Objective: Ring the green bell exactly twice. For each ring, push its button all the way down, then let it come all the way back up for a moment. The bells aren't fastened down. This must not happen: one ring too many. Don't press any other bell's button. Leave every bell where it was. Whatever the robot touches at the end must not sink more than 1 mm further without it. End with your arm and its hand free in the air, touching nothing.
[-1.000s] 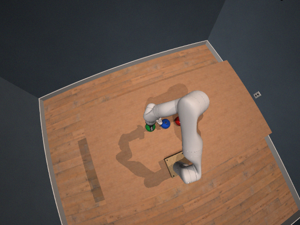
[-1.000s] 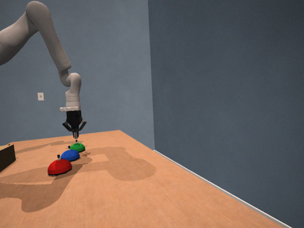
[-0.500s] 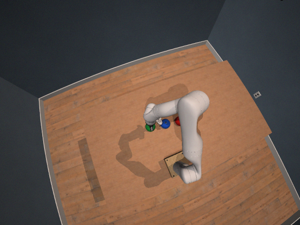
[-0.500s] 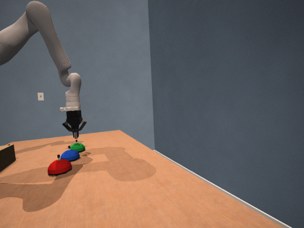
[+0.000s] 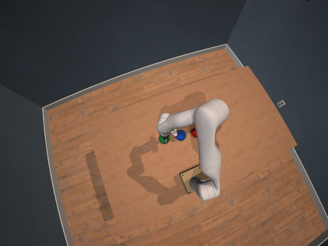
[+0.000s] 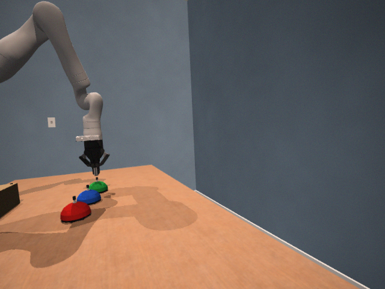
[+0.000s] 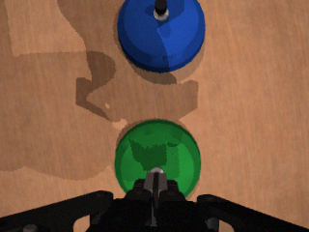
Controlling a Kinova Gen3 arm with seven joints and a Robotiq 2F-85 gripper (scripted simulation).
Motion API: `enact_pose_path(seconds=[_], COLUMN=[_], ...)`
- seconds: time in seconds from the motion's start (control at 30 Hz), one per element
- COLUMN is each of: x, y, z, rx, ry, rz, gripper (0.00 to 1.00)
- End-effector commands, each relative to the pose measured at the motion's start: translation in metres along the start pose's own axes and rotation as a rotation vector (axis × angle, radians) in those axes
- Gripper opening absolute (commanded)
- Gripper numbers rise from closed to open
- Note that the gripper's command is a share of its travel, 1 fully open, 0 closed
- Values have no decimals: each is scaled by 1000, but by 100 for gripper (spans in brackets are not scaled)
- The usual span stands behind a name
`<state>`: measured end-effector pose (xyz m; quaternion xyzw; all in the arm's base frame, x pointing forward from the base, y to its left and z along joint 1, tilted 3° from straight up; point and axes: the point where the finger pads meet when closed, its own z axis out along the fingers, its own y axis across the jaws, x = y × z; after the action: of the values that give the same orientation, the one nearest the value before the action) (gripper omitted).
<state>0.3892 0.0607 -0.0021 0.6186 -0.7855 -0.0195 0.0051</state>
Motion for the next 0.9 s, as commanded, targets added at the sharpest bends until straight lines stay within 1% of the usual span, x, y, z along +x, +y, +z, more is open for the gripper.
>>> enact_pose_path(seconds=[0.0, 0.53, 0.87], x=[2, 2, 2], y=[2, 2, 2], z=[-2, -2, 8], rx=[-3, -3, -3], ry=[4, 4, 4], rz=[-7, -7, -7], gripper=[0, 0, 0])
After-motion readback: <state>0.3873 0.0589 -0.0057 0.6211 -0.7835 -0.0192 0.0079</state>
